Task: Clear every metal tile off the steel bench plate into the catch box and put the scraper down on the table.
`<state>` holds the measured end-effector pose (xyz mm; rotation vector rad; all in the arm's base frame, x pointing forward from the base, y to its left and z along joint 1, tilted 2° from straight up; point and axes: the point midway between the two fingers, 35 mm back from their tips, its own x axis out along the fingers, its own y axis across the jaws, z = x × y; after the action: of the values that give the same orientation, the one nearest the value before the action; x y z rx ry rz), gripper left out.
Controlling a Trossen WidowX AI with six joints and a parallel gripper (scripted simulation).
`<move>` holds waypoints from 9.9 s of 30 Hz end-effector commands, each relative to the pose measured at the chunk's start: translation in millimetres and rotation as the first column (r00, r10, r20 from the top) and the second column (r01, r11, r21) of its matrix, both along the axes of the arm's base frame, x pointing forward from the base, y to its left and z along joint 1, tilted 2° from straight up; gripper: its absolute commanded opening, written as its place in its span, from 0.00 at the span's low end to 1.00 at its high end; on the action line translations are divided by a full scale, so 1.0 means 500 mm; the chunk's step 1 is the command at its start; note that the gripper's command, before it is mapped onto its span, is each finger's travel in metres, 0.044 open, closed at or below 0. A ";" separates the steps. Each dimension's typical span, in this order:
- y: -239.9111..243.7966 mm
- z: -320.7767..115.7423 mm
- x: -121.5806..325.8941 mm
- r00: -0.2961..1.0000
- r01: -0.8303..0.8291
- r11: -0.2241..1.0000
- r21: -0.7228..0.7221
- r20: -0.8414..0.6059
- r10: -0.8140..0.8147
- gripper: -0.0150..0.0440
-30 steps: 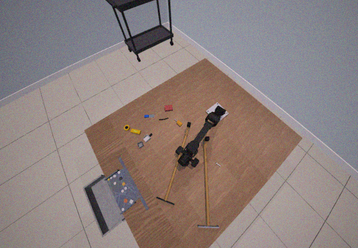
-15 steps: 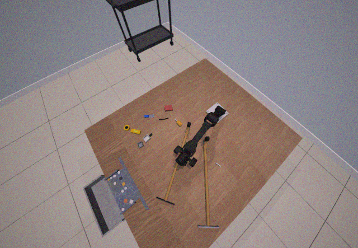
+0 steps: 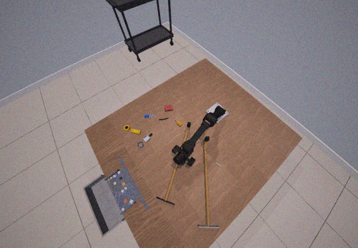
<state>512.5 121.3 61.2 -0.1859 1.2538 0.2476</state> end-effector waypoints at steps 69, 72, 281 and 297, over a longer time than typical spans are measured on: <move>-0.119 -0.004 0.080 1.000 -0.004 1.000 -0.004 0.022 0.004 0.25; -0.124 -0.004 0.082 1.000 -0.003 1.000 -0.004 0.024 0.004 0.25; -0.200 0.116 0.088 0.987 0.114 0.993 0.017 0.112 -0.115 0.25; -0.200 0.116 0.088 0.987 0.114 0.993 0.017 0.112 -0.115 0.25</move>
<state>556.3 21.5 119.2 -0.1171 1.1462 0.1426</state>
